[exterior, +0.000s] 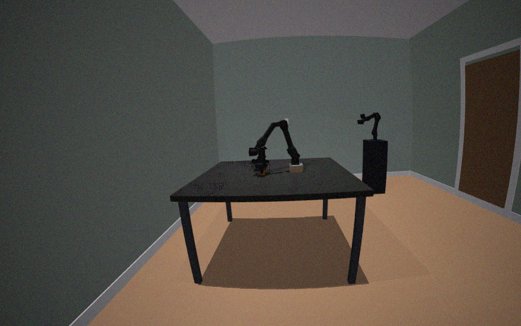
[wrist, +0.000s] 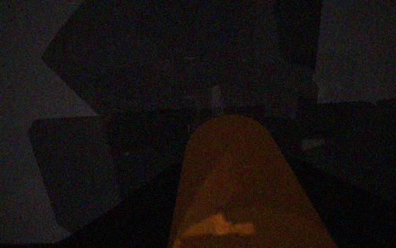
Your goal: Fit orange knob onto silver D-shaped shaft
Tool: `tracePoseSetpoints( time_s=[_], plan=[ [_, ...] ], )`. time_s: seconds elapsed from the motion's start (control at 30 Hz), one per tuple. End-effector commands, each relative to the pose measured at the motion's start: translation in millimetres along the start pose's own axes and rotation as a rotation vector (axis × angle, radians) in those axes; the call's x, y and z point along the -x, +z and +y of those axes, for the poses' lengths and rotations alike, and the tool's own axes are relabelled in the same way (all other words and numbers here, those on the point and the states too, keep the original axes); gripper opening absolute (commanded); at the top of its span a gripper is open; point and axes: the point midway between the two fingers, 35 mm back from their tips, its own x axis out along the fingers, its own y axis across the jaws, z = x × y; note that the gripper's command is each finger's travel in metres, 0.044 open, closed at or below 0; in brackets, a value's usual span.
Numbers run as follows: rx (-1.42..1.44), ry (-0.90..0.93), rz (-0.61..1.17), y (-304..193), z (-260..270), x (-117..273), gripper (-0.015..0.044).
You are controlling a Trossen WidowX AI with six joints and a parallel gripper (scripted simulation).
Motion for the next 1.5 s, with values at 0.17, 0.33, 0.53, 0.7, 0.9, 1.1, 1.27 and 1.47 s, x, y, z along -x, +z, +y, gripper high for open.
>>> tracePoseSetpoints(
  time_s=[0.17,0.33,0.53,0.7,0.9,1.1,1.27,1.47],
  plan=[
    [0.000,0.000,0.001,0.2,0.0,0.1,0.0240],
    [0.000,0.000,0.001,0.2,0.0,0.1,0.0240],
    [0.000,0.000,0.001,0.2,0.0,0.1,0.0240],
    [0.000,0.000,0.001,0.5,0.3,2.6,0.0266],
    [-0.004,-0.002,-0.005,0.0,0.6,78.8,0.0424],
    [-0.005,-0.002,-0.005,0.3,0.4,81.7,0.0440],
    [-0.005,-0.002,-0.005,0.9,0.4,71.3,0.0440],
    [-0.005,-0.002,-0.005,1.2,0.6,62.4,0.0440]
  ],
)
